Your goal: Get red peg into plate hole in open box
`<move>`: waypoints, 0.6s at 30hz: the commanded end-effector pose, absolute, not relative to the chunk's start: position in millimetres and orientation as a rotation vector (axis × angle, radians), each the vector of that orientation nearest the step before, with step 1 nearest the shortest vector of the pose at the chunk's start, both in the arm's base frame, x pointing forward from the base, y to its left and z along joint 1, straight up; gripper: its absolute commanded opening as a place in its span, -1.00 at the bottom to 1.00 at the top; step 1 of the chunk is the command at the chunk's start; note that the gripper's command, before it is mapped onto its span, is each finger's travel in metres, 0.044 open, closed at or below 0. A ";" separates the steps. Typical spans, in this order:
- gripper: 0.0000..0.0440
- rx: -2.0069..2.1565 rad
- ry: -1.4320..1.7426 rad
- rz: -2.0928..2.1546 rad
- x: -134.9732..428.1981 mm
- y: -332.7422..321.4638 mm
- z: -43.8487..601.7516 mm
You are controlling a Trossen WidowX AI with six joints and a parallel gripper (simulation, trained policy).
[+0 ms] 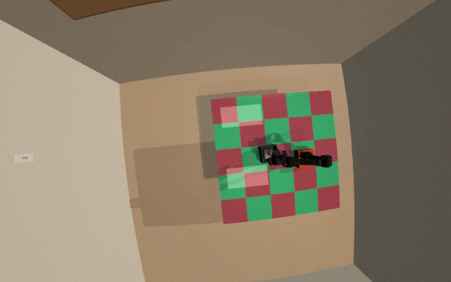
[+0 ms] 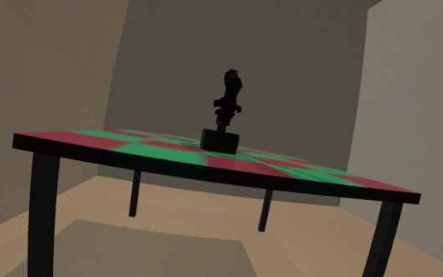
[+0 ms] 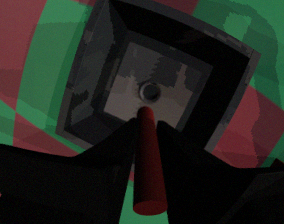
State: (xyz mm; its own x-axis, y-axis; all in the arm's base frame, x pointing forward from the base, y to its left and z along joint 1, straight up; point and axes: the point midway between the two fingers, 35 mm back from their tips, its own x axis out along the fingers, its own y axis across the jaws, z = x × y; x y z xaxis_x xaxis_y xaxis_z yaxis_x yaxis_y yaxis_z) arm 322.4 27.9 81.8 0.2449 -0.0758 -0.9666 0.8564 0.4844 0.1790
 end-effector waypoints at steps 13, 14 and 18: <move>-0.46 0.822 1.225 -0.779 335.4 13.4 39.6; -0.37 0.813 1.233 -0.780 335.5 12.5 37.4; -0.32 0.797 1.251 -0.788 339.4 9.9 32.8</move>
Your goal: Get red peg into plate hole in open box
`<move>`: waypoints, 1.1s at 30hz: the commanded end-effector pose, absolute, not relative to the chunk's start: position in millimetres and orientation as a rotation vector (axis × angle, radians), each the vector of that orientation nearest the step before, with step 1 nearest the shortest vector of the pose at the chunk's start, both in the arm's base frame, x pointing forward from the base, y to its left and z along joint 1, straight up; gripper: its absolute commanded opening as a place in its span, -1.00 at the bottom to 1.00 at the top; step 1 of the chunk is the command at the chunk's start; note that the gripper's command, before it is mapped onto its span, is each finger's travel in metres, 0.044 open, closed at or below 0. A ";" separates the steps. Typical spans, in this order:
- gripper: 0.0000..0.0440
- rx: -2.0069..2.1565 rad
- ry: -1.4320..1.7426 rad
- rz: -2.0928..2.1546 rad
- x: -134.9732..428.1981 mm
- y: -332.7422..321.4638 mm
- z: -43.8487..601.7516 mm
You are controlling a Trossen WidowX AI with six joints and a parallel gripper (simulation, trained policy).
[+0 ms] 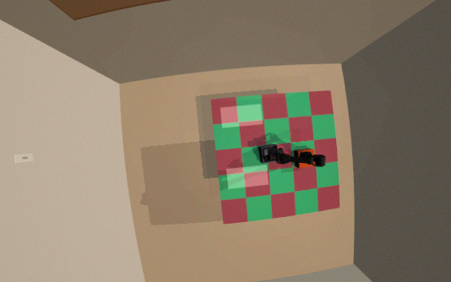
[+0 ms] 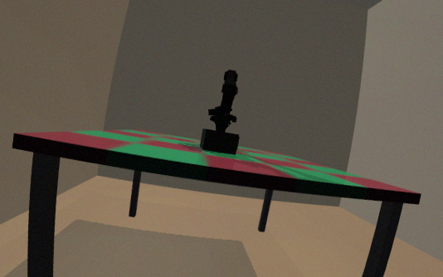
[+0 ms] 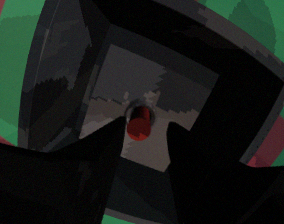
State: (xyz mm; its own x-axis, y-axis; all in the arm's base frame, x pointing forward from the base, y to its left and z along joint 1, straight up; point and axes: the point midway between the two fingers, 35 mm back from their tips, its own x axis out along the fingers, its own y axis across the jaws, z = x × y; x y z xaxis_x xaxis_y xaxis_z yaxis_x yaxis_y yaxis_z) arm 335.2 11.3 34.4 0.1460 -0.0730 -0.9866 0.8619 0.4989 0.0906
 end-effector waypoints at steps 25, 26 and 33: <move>1.00 0.802 1.096 -0.770 409.8 -42.1 52.6; 1.00 0.804 1.084 -0.772 412.4 -45.4 54.0; 1.00 0.821 1.031 -0.761 426.8 -55.4 59.0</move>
State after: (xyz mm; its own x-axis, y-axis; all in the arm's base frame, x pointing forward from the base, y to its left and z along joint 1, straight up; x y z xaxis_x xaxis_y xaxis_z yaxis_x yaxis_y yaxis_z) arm 374.6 -24.7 42.5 0.1341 -0.0720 -0.9883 0.8356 0.5443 0.0738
